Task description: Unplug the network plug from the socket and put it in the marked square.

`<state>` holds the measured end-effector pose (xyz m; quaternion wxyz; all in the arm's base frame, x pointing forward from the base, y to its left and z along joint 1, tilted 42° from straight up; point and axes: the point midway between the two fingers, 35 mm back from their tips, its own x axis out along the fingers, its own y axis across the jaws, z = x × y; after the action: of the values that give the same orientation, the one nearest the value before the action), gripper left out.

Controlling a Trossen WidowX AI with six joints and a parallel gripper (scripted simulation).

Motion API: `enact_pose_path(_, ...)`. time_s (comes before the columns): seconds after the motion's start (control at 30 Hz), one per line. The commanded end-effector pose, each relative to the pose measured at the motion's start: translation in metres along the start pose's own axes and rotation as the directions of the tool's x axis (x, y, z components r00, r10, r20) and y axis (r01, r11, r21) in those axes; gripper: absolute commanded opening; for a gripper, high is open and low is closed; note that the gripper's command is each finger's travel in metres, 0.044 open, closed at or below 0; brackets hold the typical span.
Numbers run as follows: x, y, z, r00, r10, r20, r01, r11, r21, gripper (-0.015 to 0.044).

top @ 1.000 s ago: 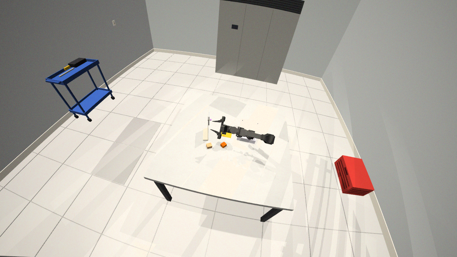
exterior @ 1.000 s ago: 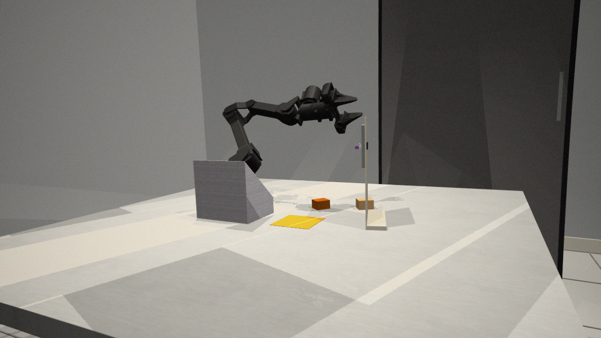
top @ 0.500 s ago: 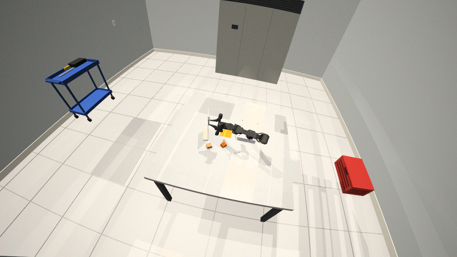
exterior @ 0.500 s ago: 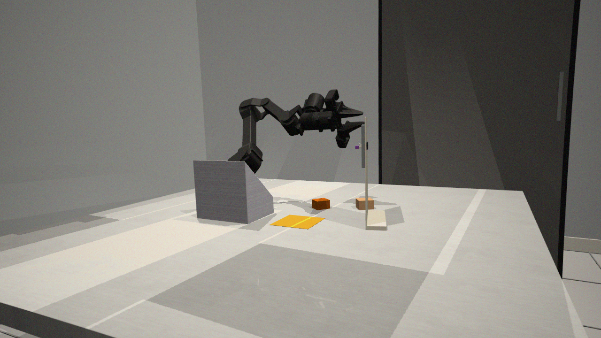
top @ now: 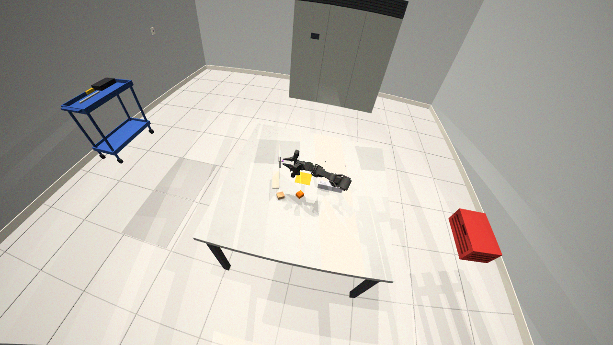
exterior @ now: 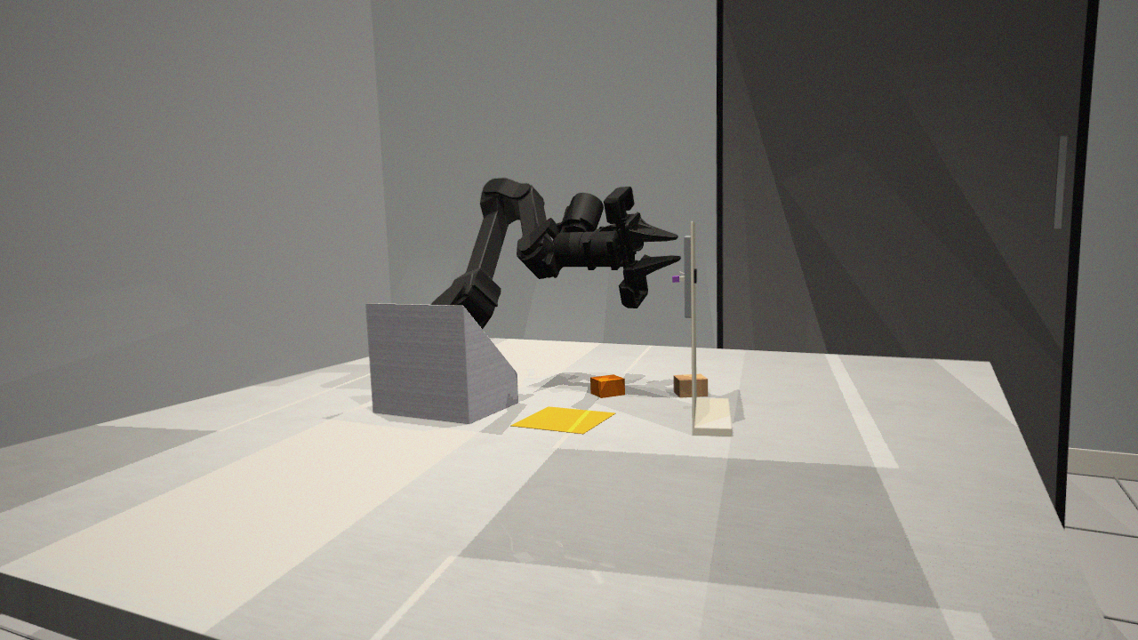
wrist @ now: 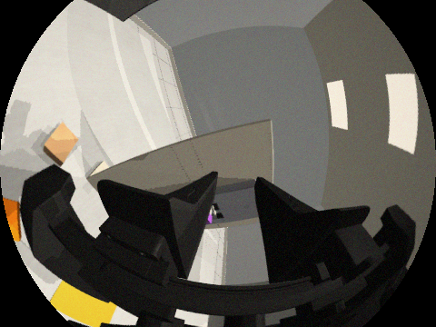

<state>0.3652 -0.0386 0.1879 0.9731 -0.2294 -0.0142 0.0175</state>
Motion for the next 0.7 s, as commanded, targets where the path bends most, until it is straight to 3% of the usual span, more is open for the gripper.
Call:
enact_pose_path(0.0, -0.006, 0.004, -0.022, 1.0, 0.008, -0.01, -0.009, 0.997, -0.072, 0.0156)
enact_pose_path(0.67, -0.038, 0.016, -0.074, 0.999, 0.028, -0.027, -0.034, 0.954, -0.298, 0.0156)
